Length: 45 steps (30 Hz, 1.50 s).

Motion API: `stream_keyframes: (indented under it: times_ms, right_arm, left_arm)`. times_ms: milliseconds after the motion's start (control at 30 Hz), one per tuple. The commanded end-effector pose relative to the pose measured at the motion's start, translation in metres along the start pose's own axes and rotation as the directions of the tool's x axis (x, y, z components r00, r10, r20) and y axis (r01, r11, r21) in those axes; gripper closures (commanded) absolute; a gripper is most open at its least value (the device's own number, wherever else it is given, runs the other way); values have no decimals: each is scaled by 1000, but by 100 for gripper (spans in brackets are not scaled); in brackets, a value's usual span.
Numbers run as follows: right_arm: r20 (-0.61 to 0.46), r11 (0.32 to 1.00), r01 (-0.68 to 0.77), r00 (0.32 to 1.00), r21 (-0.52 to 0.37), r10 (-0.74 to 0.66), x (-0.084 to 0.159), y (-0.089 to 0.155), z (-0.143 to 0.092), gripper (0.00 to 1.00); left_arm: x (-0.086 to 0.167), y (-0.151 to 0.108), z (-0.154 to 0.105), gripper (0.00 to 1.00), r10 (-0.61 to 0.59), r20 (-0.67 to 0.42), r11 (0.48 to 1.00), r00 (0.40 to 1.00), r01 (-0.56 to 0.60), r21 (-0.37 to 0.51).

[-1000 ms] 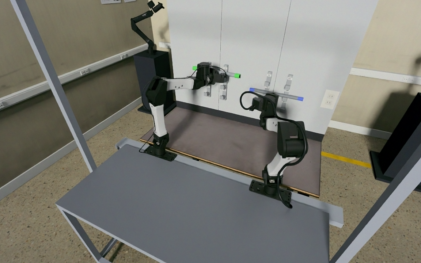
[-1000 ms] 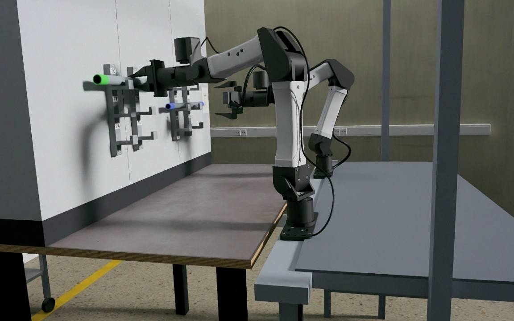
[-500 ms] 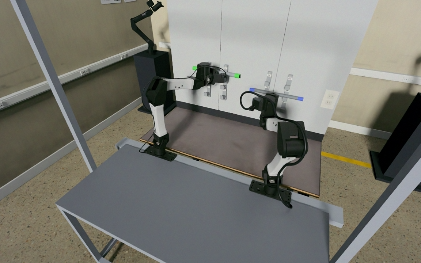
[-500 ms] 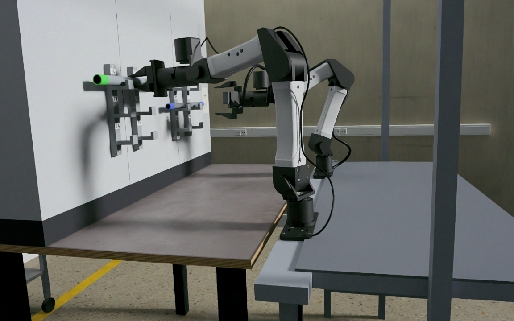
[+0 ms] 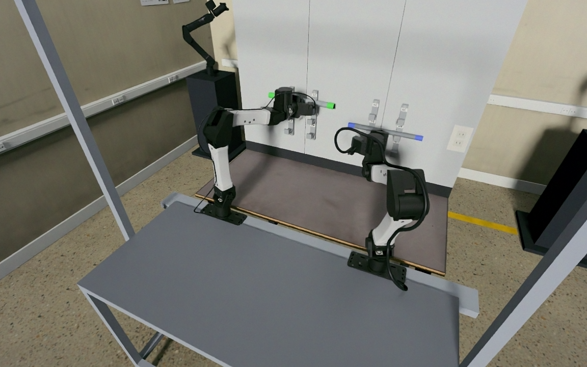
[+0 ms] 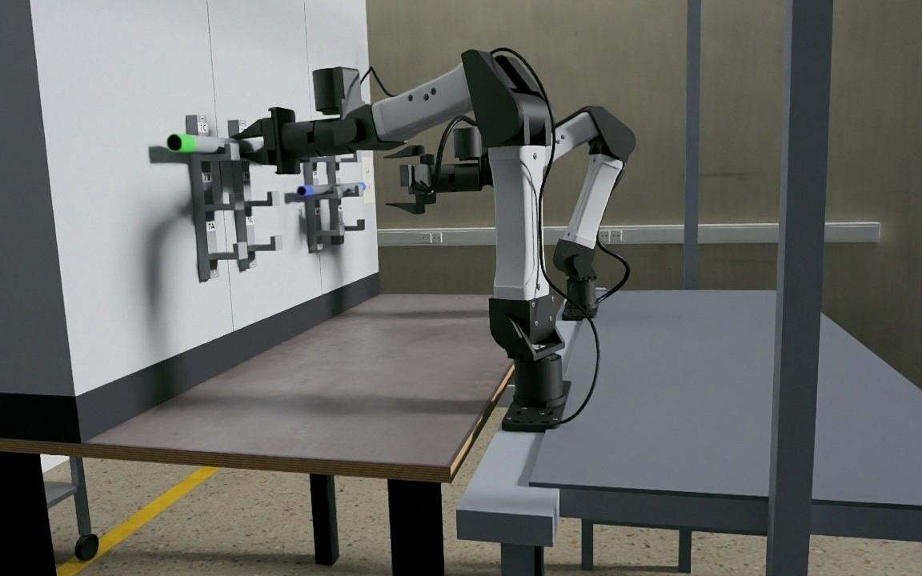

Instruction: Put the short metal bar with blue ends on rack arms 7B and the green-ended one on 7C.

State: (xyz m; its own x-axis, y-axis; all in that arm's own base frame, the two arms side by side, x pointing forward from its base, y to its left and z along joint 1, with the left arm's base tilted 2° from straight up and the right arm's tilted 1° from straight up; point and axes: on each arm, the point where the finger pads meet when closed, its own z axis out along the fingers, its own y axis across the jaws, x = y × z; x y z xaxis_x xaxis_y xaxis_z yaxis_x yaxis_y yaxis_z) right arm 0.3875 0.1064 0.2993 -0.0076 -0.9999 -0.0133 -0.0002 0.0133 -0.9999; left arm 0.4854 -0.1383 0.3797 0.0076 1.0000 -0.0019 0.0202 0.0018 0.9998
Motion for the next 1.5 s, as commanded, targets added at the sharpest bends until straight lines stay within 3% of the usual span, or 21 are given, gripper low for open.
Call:
stream_keyframes:
  times_ms: [0, 133, 633, 700, 1467]
  right_arm:
    - [-6, 1000, 4, 1000, 9, -4, -1, 3, 0, 0]
    - [-6, 1000, 4, 1000, 9, -4, -1, 3, 0, 0]
    - [-6, 1000, 4, 1000, 9, -4, -1, 3, 0, 0]
    - [-6, 1000, 4, 1000, 9, -4, -1, 3, 0, 0]
    - [-6, 1000, 4, 1000, 9, -4, -1, 3, 0, 0]
  left_arm:
    - [4, 8, 1, 100, -16, -4, 999, 1000, 16, -47]
    - [4, 8, 1, 100, -16, -4, 999, 1000, 16, -47]
    - [4, 8, 1, 67, -16, -4, 999, 1000, 16, -47]
    - [4, 8, 1, 67, -16, -4, 999, 1000, 16, -47]
    - [4, 8, 1, 20, -16, -4, 999, 1000, 16, -47]
